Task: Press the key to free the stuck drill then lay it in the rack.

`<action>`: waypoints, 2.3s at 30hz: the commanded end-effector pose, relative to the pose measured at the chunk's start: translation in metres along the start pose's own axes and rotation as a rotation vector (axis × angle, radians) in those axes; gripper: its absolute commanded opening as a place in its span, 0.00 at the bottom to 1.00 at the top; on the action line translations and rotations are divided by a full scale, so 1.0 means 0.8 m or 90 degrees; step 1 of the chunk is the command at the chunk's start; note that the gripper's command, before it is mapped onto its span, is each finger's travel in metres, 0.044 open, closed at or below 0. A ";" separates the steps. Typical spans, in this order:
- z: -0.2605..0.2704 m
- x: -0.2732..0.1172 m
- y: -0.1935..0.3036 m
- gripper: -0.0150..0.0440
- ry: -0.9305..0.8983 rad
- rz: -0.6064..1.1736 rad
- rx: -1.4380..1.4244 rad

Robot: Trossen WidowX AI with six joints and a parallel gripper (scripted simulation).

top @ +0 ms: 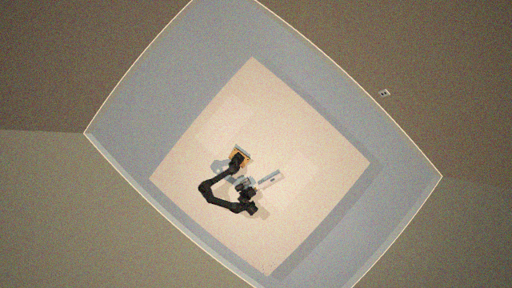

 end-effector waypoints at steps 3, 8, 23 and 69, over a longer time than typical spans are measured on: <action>-0.002 -0.005 0.001 0.25 0.005 0.000 0.003; -0.002 -0.007 0.001 0.25 0.005 0.000 0.003; -0.004 -0.013 0.002 0.25 0.004 -0.001 0.003; 0.079 -0.007 0.034 0.25 0.002 0.000 0.001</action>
Point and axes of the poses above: the point midway between the two fingers, 35 mm back from their tips, its own x axis out along the fingers, its own z axis across the jaws, y = z × x, the point moved 3 cm from there along -x, back along the fingers, and after that the axes turned 10 degrees about x, right-handed, at the moved point
